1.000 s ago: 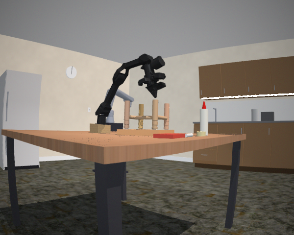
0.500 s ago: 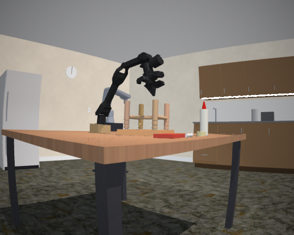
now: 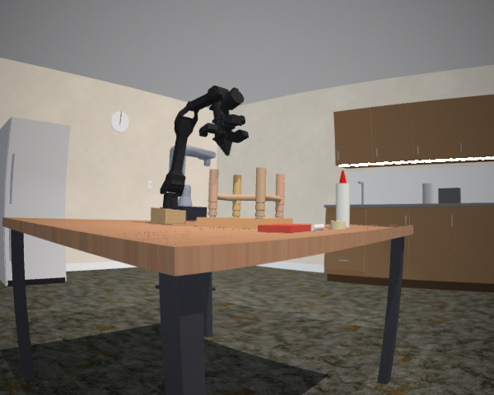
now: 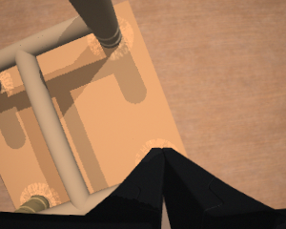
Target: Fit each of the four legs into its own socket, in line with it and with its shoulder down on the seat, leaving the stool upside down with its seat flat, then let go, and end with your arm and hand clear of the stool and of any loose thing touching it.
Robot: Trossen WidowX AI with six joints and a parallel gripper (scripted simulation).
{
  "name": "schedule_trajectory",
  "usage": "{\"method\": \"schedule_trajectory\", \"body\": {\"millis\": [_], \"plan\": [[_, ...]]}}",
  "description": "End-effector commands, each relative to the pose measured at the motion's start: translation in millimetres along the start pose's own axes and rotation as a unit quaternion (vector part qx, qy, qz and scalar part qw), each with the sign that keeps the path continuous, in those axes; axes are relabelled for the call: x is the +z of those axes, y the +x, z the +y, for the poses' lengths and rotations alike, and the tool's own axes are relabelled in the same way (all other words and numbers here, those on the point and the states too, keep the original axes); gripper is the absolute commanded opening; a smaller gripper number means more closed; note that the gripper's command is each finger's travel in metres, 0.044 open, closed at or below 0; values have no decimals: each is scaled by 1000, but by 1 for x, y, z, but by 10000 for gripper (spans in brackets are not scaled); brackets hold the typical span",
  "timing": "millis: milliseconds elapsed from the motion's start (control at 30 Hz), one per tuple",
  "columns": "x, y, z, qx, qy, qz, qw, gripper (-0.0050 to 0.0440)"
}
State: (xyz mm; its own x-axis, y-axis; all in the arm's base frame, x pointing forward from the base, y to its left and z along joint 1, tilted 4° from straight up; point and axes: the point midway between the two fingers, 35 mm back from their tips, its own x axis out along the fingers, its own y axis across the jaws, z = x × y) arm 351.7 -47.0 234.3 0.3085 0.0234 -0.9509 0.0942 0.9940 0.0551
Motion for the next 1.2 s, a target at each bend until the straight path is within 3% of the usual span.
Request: {"method": "schedule_trajectory", "body": {"millis": [0,100,433,633,1167], "plan": [[-40,-8,-10,-2,14,1,1000,0],[-57,-9,-13,-4,20,3,1000,0],[-57,-8,-13,-4,20,3,1000,0],[-64,14,-13,-4,20,3,1000,0],[-67,29,-13,-4,20,3,1000,0]]}}
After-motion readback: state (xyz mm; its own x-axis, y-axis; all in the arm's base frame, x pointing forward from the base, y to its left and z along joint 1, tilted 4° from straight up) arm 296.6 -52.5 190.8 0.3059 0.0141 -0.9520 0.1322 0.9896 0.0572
